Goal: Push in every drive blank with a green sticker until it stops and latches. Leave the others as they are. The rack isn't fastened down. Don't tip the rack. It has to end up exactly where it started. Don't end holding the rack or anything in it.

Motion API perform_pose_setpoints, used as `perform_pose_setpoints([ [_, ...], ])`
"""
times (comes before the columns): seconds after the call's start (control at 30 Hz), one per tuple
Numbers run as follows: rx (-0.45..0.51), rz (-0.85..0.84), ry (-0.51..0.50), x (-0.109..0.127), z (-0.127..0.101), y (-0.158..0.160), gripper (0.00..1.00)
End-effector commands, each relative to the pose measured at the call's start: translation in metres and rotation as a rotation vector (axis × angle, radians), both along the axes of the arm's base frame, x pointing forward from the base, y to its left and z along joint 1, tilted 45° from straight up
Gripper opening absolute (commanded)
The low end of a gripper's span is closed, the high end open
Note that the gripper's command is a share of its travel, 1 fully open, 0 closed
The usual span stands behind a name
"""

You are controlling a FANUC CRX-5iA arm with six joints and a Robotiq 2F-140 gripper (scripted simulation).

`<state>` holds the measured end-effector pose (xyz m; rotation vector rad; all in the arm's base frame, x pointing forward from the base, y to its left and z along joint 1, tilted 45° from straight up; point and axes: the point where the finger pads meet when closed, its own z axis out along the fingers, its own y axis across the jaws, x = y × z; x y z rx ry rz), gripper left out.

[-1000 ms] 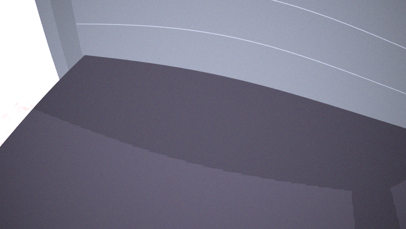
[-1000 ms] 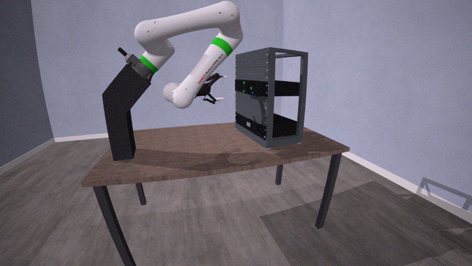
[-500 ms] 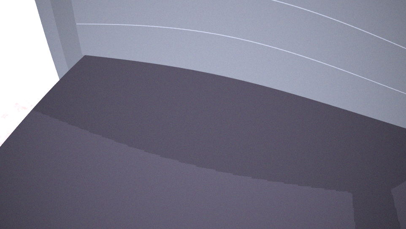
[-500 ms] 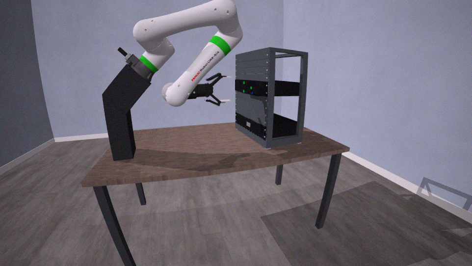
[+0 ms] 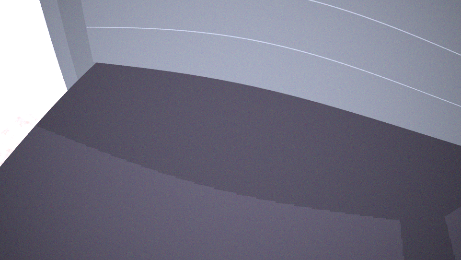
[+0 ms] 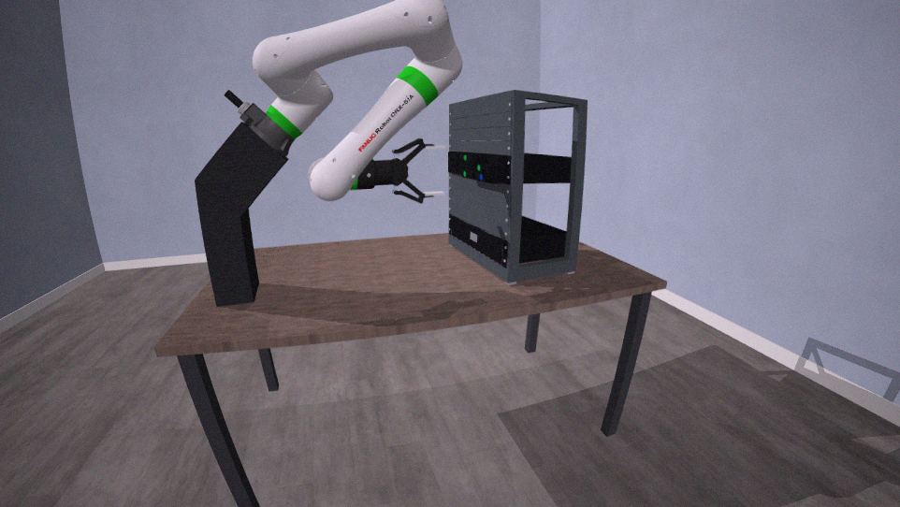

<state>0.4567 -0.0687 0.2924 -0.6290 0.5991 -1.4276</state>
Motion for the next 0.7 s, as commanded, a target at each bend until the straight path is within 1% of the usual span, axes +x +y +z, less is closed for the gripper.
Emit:
perform_pose_setpoints([
  [0.0, 0.000, -0.013, -0.001, -0.0003, 0.0000, -0.0037, 1.00],
  [0.67, 0.001, -0.034, -0.002, -0.0007, 0.0000, -0.0094, 1.00],
])
